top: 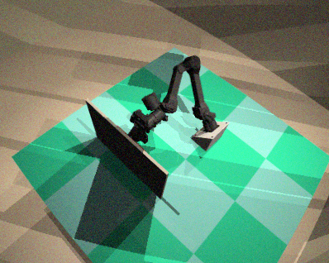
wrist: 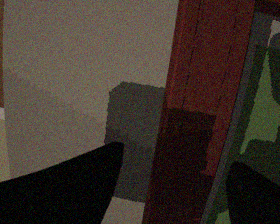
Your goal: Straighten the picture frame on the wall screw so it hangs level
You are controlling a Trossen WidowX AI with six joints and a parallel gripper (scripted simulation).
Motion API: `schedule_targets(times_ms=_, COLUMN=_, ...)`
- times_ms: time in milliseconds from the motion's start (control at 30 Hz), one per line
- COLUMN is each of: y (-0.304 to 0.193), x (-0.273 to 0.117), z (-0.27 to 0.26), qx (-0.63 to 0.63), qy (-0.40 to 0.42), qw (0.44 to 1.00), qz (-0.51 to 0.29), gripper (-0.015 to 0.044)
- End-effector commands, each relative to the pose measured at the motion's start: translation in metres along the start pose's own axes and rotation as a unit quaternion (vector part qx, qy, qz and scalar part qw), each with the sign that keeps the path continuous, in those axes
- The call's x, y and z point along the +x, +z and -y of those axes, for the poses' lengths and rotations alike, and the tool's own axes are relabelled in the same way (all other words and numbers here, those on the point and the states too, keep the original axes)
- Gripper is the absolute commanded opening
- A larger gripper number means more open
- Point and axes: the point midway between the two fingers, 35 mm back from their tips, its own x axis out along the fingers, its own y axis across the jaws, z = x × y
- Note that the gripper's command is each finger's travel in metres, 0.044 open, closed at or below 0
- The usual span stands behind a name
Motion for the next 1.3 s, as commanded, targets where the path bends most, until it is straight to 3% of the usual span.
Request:
schedule_targets(times_ms=0, y=0.0, x=0.0, z=0.0, qx=-0.003, qy=0.0, qw=1.0, qz=0.0, gripper=0.026)
schedule_targets(times_ms=100, y=0.002, x=-0.006, z=0.0, qx=-0.007, qy=0.0, qw=1.0, qz=0.0, gripper=0.026)
schedule_targets(times_ms=467, y=0.001, x=-0.095, z=0.004, qx=-0.073, qy=0.005, qw=0.997, qz=-0.003, gripper=0.026)
schedule_targets(times_ms=667, y=0.001, x=-0.099, z=-0.005, qx=-0.069, qy=0.005, qw=0.998, qz=-0.001, gripper=0.026)
schedule_targets(times_ms=1100, y=-0.02, x=-0.184, z=-0.034, qx=-0.074, qy=0.002, qw=0.997, qz=-0.007, gripper=0.026)
schedule_targets(times_ms=1267, y=-0.021, x=-0.184, z=-0.035, qx=-0.072, qy=0.005, qw=0.997, qz=-0.008, gripper=0.026)
